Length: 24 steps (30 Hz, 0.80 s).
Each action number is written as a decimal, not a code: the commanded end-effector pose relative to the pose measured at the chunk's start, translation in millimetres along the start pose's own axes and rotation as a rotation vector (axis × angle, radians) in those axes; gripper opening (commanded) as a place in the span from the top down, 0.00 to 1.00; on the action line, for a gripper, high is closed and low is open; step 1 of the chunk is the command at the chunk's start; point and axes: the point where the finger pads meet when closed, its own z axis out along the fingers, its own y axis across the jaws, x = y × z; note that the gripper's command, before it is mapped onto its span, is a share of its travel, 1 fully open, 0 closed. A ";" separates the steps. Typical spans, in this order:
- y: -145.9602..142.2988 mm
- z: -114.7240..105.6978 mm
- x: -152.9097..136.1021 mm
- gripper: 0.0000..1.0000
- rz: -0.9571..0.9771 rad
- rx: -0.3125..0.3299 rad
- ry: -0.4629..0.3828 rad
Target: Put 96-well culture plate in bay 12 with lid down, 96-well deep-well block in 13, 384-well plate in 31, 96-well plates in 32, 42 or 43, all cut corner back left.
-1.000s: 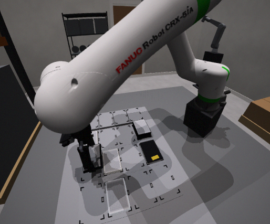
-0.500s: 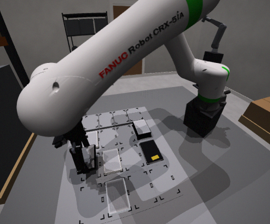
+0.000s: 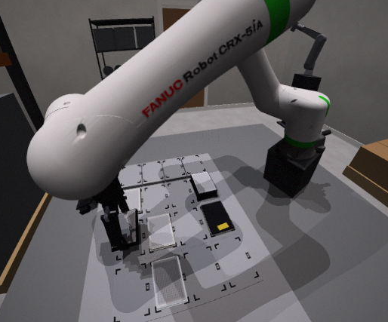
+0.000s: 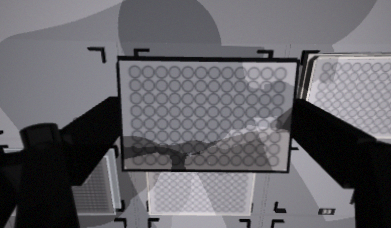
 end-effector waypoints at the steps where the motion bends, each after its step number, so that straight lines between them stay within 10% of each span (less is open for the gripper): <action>1: -0.2 4.2 0.5 0.90 0.000 0.000 0.002; 24: -0.2 29.6 -0.1 0.90 0.000 0.000 0.002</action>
